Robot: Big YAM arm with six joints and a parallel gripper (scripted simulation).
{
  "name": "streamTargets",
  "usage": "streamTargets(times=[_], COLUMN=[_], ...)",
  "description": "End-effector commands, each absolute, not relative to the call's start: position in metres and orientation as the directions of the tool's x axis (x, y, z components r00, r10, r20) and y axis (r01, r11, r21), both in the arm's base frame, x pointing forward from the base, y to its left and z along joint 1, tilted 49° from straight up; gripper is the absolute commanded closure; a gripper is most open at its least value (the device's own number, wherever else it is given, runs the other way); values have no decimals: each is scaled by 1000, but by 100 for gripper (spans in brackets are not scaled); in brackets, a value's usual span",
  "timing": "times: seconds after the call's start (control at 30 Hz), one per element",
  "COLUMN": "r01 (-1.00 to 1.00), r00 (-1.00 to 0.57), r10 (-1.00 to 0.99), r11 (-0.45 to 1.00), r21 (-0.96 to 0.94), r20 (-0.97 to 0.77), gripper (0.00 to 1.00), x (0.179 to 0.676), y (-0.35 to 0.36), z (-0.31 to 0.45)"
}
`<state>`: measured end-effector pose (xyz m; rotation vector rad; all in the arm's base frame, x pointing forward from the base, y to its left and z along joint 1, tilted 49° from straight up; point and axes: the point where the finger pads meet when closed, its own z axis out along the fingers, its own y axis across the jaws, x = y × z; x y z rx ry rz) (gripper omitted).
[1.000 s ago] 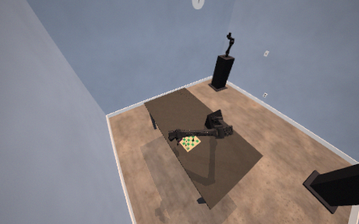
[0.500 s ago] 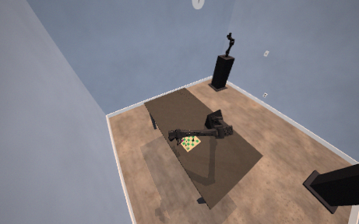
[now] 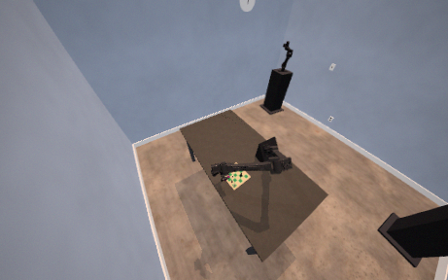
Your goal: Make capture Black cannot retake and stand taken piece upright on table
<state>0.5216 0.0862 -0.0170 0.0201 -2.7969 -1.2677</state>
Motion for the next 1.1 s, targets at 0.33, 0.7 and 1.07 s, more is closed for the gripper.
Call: streamTargets(times=[0.33, 0.7, 1.07], r01=[629, 912, 978], r00=[-776, -407, -206], r10=[387, 579, 649], r11=[536, 306, 158], r21=[563, 274, 135], r20=[499, 707, 733], gripper=[0, 0, 64], x=[487, 459, 457], y=[123, 141, 138], z=[47, 68, 70])
